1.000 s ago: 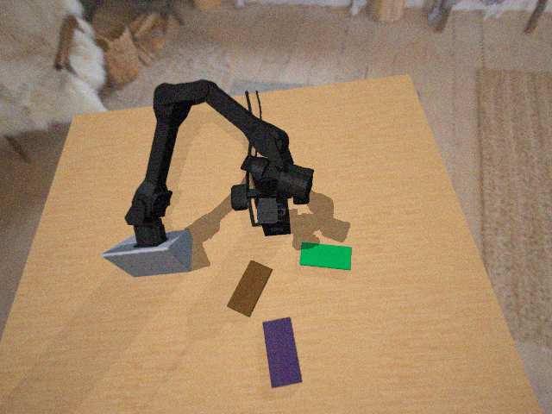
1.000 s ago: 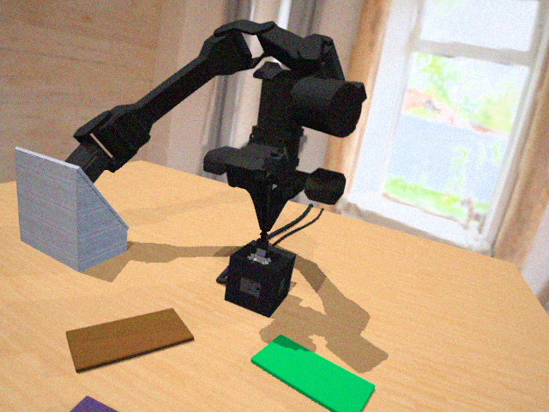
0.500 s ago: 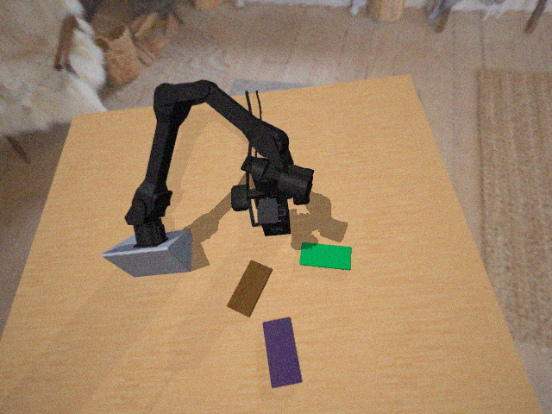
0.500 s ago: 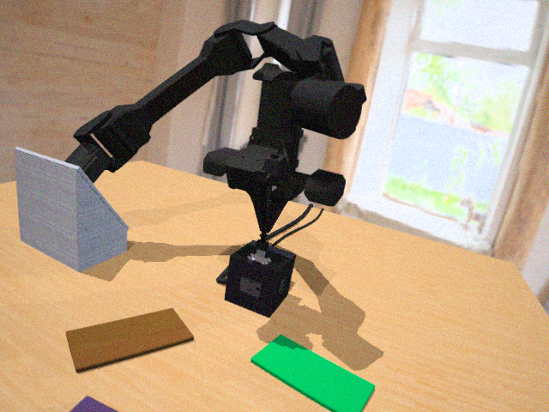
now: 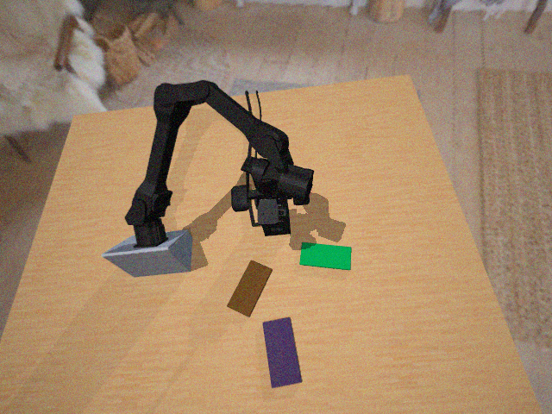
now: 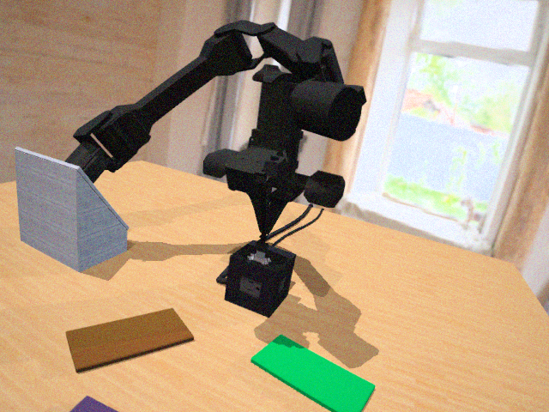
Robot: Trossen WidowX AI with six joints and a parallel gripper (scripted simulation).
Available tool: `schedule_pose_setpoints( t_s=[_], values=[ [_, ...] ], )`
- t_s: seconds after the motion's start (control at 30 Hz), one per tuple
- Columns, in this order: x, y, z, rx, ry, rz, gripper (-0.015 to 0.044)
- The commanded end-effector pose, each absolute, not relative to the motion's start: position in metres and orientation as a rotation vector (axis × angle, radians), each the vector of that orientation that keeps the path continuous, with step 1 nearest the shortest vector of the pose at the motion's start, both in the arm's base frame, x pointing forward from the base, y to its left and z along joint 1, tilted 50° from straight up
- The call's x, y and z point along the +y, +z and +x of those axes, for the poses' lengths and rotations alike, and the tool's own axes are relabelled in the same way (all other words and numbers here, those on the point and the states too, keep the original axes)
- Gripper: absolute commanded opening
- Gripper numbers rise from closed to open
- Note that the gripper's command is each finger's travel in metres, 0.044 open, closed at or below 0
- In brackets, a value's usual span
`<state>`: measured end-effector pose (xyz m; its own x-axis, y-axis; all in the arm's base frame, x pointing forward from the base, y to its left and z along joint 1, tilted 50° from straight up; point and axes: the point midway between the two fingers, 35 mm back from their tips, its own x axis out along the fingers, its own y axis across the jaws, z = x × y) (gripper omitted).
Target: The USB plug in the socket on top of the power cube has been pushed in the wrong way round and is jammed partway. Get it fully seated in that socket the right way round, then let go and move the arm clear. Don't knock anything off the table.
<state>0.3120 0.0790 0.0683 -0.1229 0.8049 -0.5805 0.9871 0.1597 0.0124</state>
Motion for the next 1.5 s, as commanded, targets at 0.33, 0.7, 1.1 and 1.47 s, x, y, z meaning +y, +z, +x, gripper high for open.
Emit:
schedule_pose_setpoints(
  t_s=[0.33, 0.7, 1.1, 1.47],
  values=[
    [0.0809, 0.0668, 0.3111, 1.99, -0.534, 1.707, 0.0],
    [0.0819, 0.066, 0.3109, 1.99, -0.534, 1.707, 0.0],
    [0.083, 0.065, 0.3108, 1.99, -0.534, 1.707, 0.0],
    [0.084, 0.0642, 0.3106, 1.99, -0.534, 1.707, 0.0]
  ],
)
